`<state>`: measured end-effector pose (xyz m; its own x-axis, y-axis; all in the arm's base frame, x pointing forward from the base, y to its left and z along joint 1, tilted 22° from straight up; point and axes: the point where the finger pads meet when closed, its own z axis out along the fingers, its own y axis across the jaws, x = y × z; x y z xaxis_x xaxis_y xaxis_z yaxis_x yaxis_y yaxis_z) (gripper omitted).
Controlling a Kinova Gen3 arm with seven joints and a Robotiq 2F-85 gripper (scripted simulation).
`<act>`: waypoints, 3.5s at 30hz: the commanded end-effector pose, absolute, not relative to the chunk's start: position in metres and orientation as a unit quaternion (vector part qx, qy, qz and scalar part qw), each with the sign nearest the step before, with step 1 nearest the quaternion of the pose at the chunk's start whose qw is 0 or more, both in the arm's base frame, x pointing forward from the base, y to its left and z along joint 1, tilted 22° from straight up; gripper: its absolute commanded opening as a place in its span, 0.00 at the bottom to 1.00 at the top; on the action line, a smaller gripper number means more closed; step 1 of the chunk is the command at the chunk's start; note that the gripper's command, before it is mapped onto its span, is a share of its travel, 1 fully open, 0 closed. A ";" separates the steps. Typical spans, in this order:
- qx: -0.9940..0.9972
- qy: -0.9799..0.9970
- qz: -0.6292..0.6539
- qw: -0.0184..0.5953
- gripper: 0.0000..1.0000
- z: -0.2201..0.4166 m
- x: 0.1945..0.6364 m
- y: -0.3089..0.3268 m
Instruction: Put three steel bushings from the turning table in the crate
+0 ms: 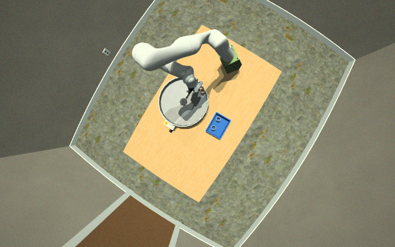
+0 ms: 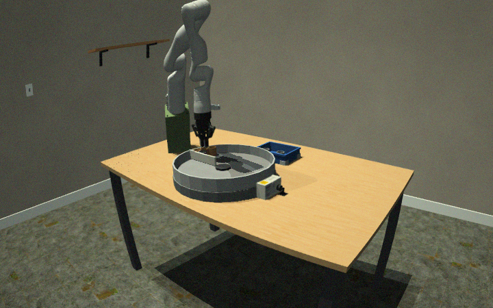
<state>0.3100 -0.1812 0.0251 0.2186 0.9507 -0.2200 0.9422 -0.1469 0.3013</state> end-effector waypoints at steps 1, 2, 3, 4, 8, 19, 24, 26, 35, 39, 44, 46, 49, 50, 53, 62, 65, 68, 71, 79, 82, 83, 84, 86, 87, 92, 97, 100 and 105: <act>0.758 0.624 0.011 0.189 0.18 0.021 0.311 -0.183; 0.758 0.624 0.011 0.190 0.18 0.018 0.312 -0.184; 0.758 0.624 0.011 0.190 0.18 0.016 0.312 -0.185; 0.758 0.624 0.011 0.190 0.18 0.013 0.313 -0.186; 0.758 0.624 0.011 0.190 0.18 0.013 0.313 -0.186; 0.758 0.624 0.011 0.189 0.18 0.012 0.313 -0.186; 0.758 0.624 0.011 0.189 0.18 0.010 0.313 -0.186; 0.758 0.624 0.011 0.189 0.18 0.010 0.313 -0.186; 0.758 0.624 0.011 0.189 0.18 0.009 0.313 -0.187; 0.758 0.624 0.011 0.189 0.18 0.006 0.314 -0.187; 0.758 0.624 0.011 0.189 0.18 0.006 0.314 -0.187; 0.758 0.624 0.011 0.189 0.18 0.006 0.314 -0.187; 0.758 0.624 0.011 0.189 0.18 0.006 0.314 -0.187; 0.758 0.624 0.011 0.189 0.18 0.006 0.314 -0.187; 0.758 0.624 0.011 0.189 0.18 0.004 0.315 -0.188; 0.758 0.624 0.011 0.189 0.18 0.002 0.315 -0.189; 0.758 0.624 0.011 0.189 0.18 0.002 0.315 -0.189; 0.758 0.624 0.011 0.189 0.18 0.001 0.316 -0.189; 0.758 0.624 0.011 0.189 0.18 -0.001 0.316 -0.190; 0.758 0.624 0.011 0.189 0.18 -0.002 0.316 -0.190; 0.758 0.624 0.011 0.189 0.18 -0.002 0.316 -0.190; 0.758 0.624 0.011 0.189 0.18 -0.002 0.316 -0.190; 0.758 0.624 0.011 0.189 0.18 -0.002 0.316 -0.190; 0.758 0.624 0.011 0.189 0.18 -0.004 0.317 -0.190; 0.758 0.624 0.011 0.189 0.18 -0.004 0.317 -0.191; 0.758 0.624 0.011 0.189 0.18 -0.006 0.318 -0.191; 0.758 0.624 0.011 0.189 0.18 -0.006 0.318 -0.191; 0.758 0.624 0.011 0.189 0.18 -0.006 0.318 -0.191; 0.758 0.624 0.011 0.189 0.00 -0.006 0.318 -0.191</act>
<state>0.3175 -0.1912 -0.0064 0.2219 0.9501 -0.2191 0.9419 -0.1507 0.3003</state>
